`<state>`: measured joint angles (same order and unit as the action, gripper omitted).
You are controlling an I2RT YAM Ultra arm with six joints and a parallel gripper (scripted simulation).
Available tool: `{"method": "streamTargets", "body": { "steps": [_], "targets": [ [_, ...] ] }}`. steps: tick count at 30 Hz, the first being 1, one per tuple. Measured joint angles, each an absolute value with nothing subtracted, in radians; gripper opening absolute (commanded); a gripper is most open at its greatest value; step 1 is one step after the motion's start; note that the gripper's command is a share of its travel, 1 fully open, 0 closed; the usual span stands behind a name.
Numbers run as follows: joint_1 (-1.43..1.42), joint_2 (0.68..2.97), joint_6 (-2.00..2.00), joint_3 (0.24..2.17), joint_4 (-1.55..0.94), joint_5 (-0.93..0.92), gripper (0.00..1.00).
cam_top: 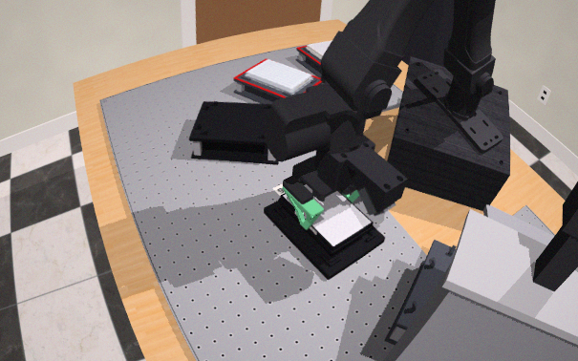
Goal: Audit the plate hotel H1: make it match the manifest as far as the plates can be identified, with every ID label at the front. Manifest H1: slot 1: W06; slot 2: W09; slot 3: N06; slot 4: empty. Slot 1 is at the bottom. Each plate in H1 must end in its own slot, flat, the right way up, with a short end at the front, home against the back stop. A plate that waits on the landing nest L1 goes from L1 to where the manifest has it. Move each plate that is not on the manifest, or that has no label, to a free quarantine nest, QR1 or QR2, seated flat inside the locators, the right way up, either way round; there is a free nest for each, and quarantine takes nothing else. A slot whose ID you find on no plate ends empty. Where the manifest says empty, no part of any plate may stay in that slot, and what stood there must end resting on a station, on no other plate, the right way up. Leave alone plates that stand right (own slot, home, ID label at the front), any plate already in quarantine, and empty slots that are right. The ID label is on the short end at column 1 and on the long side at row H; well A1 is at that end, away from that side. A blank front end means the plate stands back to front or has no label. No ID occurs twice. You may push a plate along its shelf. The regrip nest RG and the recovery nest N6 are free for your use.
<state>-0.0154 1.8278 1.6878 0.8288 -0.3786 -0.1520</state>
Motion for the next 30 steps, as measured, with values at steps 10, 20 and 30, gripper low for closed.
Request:
{"method": "streamTargets", "body": {
  "steps": [10,20,30],
  "targets": [
    [-0.012,1.797,1.693,0.828,-0.414,-0.152,0.86],
    [-0.005,1.766,1.698,0.828,-0.452,-0.152,0.86],
    [-0.001,1.743,1.703,0.849,-0.487,-0.152,0.86]
  ]
}}
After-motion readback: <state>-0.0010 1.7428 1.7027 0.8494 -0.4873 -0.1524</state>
